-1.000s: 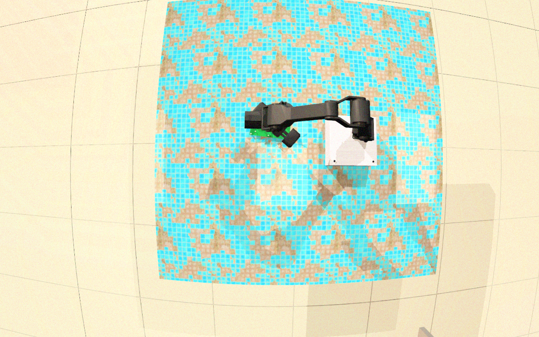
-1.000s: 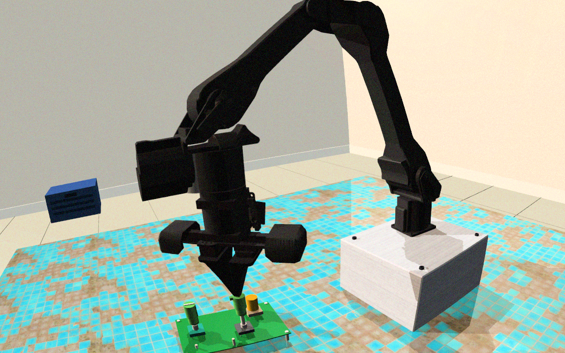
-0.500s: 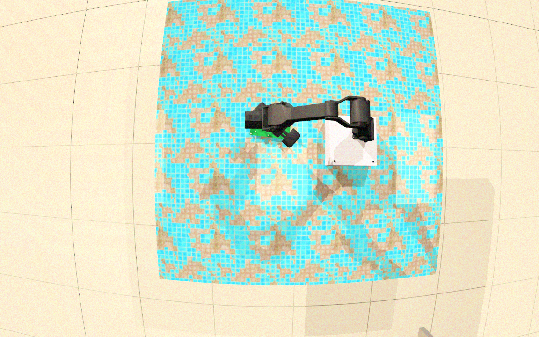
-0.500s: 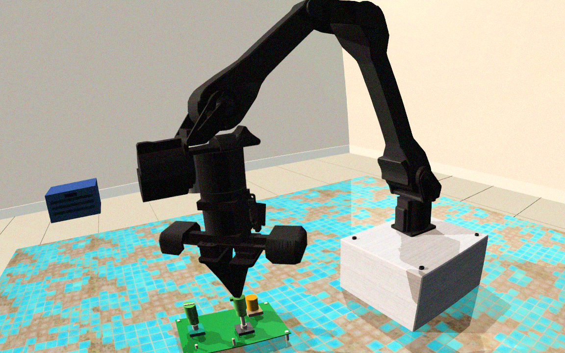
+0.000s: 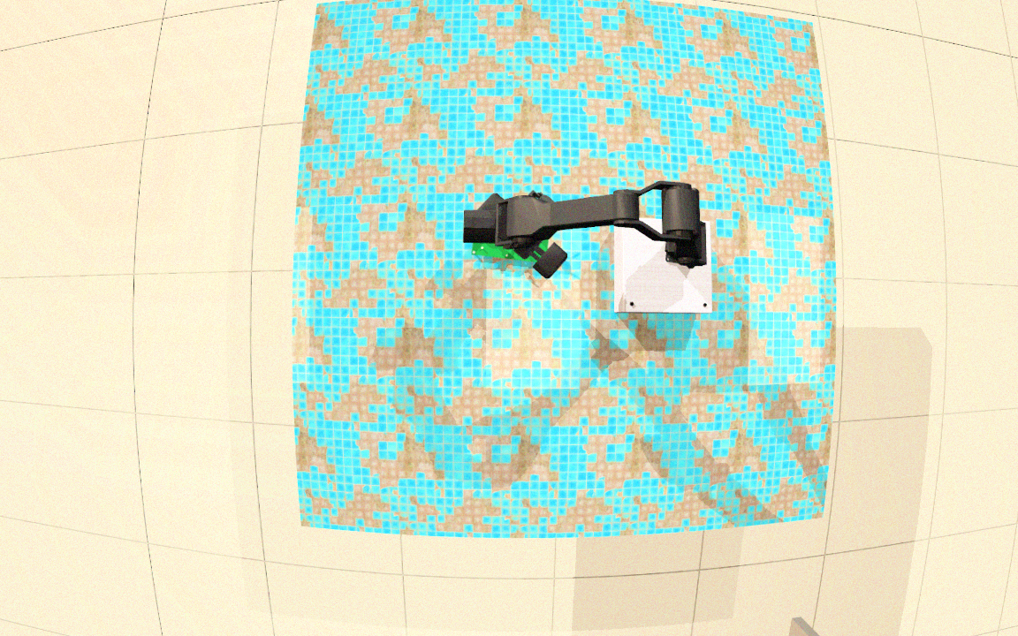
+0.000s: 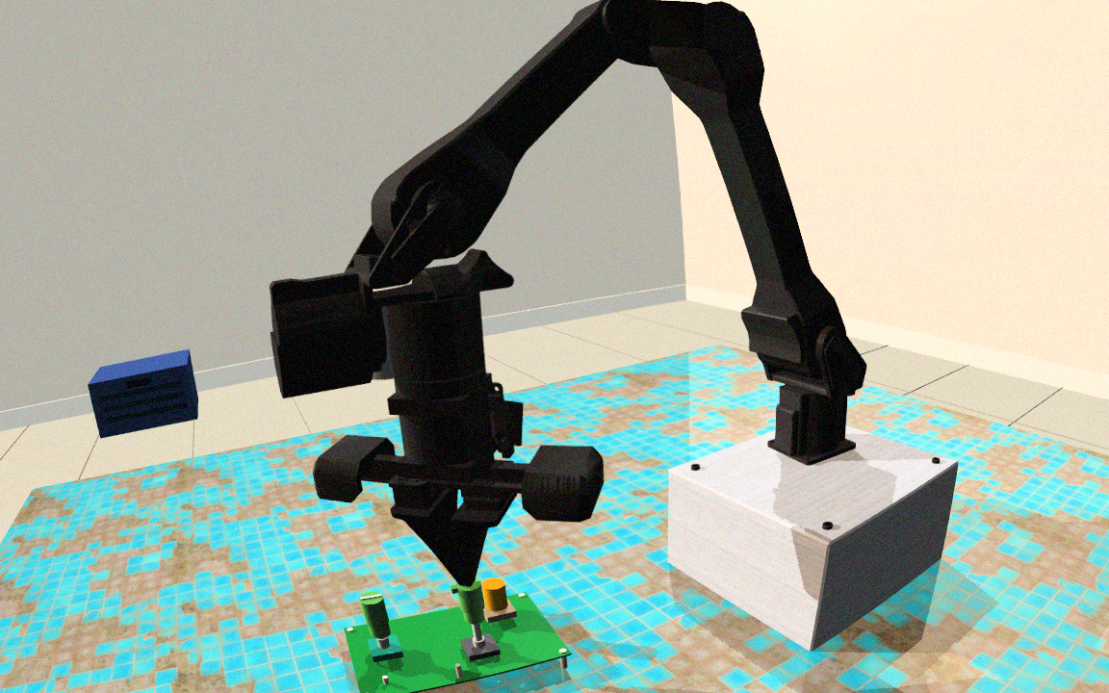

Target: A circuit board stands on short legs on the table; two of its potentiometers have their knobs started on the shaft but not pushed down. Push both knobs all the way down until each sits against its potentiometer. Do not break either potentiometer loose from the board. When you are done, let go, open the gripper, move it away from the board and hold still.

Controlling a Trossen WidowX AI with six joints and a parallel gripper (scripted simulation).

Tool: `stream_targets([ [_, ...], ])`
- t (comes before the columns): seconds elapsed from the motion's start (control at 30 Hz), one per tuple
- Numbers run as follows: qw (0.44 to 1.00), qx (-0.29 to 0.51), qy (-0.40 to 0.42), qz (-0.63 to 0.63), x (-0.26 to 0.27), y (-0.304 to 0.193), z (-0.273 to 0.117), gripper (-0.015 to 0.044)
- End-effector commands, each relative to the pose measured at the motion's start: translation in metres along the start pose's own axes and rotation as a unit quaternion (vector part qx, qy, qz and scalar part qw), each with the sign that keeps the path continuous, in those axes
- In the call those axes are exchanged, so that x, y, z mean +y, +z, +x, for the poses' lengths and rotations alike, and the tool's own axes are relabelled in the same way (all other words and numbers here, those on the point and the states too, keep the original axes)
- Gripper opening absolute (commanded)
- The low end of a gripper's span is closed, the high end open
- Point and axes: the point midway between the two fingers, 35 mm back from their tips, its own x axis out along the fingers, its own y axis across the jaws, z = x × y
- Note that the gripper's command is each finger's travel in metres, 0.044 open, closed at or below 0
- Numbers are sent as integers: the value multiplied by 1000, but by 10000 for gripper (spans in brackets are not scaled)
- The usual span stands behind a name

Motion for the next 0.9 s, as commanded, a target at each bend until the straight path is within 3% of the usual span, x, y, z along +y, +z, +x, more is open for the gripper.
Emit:
stream_targets([
  [0.0,1000,1,-3,2,0,-1,7,0],
  [0.87,1000,1,-3,2,0,-1,20,0],
])
